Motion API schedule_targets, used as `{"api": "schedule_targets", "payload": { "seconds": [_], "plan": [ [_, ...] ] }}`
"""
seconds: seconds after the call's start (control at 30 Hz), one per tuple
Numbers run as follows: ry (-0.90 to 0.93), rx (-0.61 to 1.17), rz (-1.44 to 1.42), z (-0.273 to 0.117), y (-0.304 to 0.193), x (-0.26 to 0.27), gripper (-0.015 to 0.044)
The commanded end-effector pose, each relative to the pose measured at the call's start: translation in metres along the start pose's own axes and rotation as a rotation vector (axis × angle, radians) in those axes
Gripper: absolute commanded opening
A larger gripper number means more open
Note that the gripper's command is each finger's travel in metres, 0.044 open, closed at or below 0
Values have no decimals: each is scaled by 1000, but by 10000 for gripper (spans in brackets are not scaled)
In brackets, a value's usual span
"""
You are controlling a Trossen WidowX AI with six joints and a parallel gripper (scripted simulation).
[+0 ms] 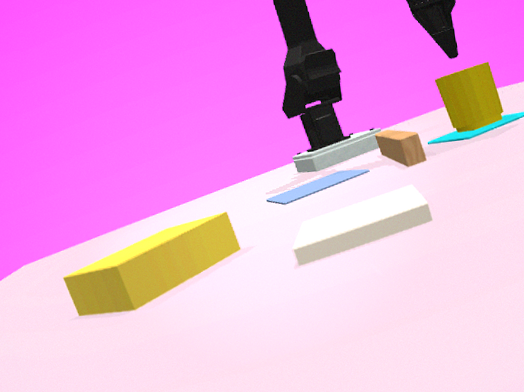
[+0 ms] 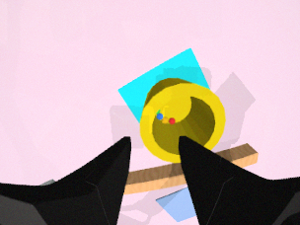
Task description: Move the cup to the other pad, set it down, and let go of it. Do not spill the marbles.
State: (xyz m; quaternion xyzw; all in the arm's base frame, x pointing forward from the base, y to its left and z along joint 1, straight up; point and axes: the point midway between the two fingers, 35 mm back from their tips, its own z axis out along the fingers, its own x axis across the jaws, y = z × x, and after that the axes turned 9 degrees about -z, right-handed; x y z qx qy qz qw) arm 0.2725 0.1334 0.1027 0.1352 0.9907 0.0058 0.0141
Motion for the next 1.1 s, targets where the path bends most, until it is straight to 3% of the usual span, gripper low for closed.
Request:
{"api": "schedule_targets", "payload": {
  "seconds": [0.0, 0.27, 0.9, 1.07],
  "plan": [
    [1, 1, 0, 1, 0, 0, 225],
    [1, 1, 0, -2, 0, 0, 435],
    [2, -3, 0, -61, 1, -2, 440],
    [-2, -1, 4, -59, 0, -3, 440]
  ]
}}
